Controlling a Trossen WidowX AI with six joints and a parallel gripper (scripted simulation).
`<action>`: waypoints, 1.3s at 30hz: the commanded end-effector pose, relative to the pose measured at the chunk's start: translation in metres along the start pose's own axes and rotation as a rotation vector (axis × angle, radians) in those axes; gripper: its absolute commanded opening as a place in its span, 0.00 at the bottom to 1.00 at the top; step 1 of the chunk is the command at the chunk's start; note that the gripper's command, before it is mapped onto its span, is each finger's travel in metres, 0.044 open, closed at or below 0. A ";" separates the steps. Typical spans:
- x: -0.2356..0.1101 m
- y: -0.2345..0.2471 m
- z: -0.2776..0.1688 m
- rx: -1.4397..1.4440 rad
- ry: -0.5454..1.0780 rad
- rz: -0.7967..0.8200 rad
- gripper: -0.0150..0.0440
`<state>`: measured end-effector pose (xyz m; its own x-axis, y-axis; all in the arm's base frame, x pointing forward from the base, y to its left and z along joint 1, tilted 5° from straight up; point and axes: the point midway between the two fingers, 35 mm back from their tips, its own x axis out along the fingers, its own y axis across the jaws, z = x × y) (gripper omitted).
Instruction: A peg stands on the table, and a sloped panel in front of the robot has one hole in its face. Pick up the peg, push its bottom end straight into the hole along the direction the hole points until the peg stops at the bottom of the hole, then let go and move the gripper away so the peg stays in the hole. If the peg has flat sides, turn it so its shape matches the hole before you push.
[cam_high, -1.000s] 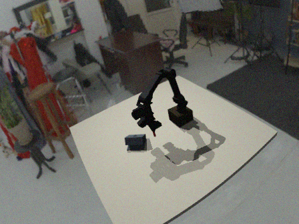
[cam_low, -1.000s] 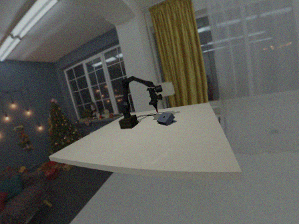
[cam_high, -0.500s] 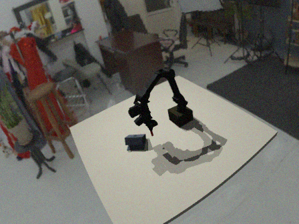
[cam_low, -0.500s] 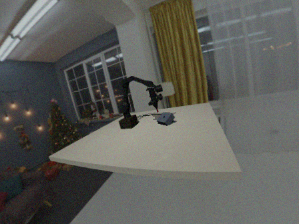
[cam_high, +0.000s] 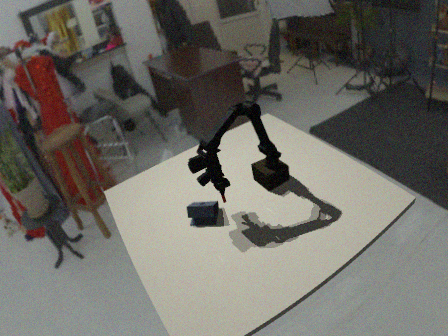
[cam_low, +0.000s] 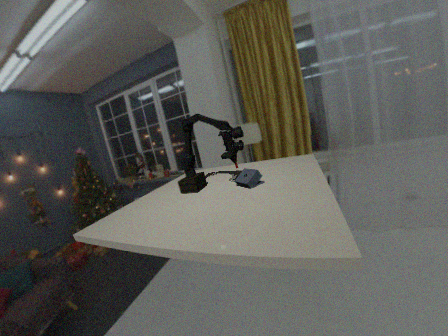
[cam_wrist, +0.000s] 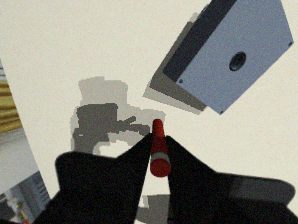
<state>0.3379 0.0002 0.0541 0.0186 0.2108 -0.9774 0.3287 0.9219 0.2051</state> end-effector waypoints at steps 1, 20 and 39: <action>-0.003 -0.004 0.004 0.035 -0.004 0.017 0.25; -0.013 -0.025 0.017 0.167 -0.026 0.075 0.25; -0.024 -0.048 0.029 0.296 -0.050 0.134 0.25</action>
<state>0.3483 -0.0544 0.0643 0.1134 0.2914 -0.9499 0.5594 0.7714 0.3034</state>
